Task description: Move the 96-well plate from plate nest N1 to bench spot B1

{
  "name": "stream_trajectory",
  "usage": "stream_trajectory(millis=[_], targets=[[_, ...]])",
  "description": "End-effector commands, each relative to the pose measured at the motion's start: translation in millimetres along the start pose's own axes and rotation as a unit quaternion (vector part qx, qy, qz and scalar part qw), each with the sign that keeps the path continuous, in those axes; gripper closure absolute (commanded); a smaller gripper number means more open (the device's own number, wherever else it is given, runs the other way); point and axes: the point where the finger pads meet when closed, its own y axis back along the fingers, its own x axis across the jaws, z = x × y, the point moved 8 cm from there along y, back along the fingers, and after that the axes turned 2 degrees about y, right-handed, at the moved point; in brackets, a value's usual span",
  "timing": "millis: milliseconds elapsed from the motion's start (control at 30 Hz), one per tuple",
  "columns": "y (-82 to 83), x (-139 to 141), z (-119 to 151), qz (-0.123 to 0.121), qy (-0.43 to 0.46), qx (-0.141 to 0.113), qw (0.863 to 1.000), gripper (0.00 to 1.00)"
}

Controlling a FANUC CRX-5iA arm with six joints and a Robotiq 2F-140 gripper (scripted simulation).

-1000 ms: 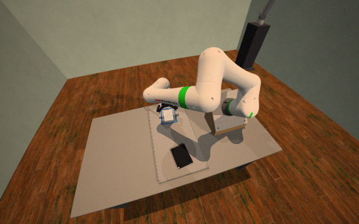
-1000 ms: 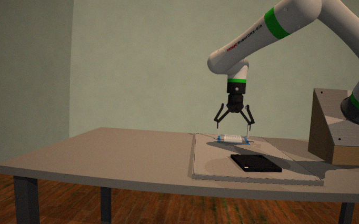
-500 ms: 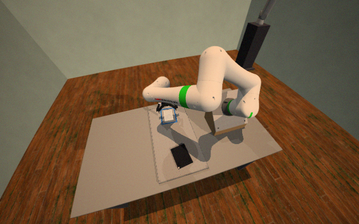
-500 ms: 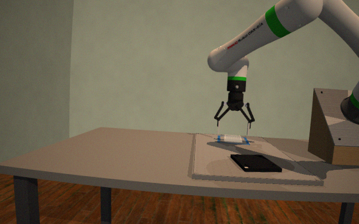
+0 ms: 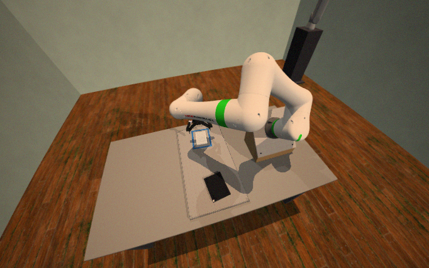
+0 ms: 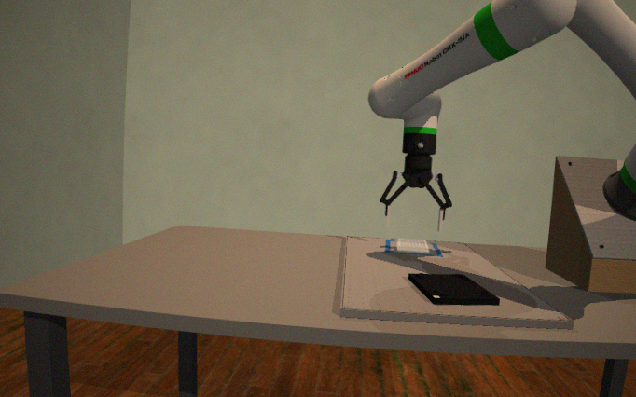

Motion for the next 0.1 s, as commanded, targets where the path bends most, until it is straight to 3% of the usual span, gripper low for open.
stream_trajectory(millis=[0,67], targets=[[0.8,-0.1,-0.1,0.0,0.0,0.0,1.0,0.0],[0.8,-0.1,-0.1,0.0,0.0,0.0,1.0,0.0]])
